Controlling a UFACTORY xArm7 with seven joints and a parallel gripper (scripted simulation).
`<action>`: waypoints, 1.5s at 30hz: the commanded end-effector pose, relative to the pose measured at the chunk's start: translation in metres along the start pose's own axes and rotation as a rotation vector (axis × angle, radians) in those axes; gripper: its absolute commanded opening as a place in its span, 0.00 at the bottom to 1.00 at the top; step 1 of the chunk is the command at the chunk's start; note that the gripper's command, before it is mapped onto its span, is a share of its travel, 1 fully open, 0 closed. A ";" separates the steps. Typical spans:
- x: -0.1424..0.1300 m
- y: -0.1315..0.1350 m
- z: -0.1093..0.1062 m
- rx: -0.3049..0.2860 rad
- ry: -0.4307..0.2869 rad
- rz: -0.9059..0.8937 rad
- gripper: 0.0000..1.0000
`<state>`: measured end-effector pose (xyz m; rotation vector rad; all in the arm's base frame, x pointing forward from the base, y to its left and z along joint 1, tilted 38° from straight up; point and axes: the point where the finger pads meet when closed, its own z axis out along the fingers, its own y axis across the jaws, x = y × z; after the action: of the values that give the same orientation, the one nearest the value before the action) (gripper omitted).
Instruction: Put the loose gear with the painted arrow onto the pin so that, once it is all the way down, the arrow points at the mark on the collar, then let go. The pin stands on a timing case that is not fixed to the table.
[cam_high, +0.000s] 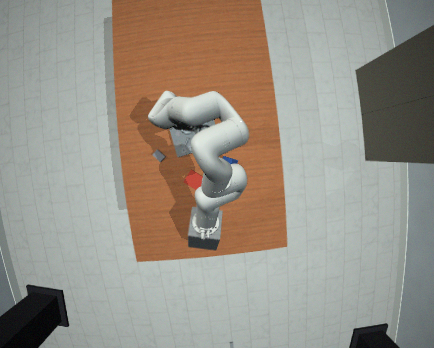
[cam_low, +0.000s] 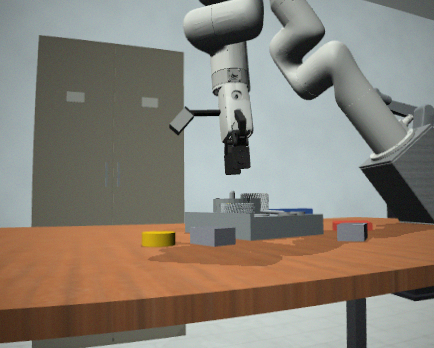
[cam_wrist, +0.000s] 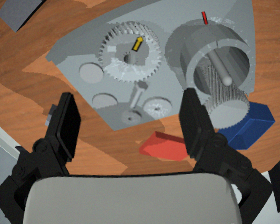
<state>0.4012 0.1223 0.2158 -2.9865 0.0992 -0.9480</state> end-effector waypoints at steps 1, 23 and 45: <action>0.001 -0.001 -0.001 -0.036 0.046 0.032 0.93; 0.001 -0.001 -0.001 -0.036 0.046 0.032 0.93; 0.001 -0.001 0.003 -0.036 0.046 0.032 0.93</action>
<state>0.4024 0.1222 0.2138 -2.9885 0.1668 -1.0194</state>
